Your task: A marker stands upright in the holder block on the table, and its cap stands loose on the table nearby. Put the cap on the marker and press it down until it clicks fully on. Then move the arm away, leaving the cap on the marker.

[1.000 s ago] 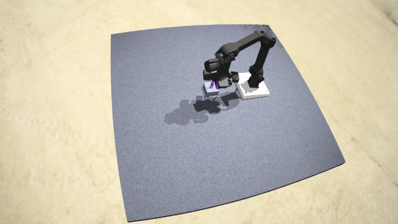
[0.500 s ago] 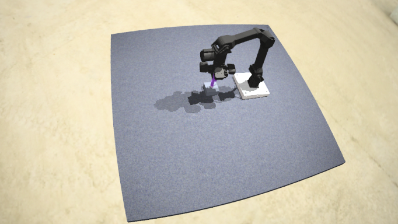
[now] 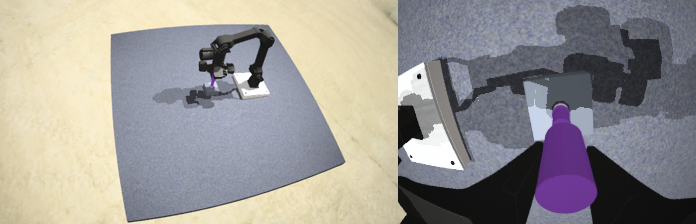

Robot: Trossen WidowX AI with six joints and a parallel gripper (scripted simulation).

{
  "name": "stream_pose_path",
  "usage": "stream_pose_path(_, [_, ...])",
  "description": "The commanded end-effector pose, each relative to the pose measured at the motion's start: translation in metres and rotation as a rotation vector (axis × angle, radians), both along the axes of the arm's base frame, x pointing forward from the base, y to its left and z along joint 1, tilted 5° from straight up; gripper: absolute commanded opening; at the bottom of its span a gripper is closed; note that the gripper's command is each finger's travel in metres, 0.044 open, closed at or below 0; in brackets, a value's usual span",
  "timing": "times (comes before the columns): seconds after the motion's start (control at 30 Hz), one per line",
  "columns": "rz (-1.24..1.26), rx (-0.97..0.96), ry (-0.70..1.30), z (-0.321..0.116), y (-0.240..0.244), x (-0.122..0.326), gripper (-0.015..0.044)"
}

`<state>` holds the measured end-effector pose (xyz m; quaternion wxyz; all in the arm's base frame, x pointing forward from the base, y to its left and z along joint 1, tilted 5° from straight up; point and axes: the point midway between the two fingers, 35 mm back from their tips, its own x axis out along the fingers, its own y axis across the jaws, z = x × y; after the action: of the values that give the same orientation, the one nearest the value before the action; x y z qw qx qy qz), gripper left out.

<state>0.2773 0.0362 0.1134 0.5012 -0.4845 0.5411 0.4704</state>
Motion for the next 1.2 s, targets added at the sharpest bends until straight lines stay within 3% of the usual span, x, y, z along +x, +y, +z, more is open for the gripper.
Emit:
stream_pose_path(0.0, [0.005,-0.005,0.004,-0.006,-0.001,0.0,0.0])
stream_pose_path(1.17, [0.005,-0.005,0.004,-0.053,-0.004,-0.002,0.0])
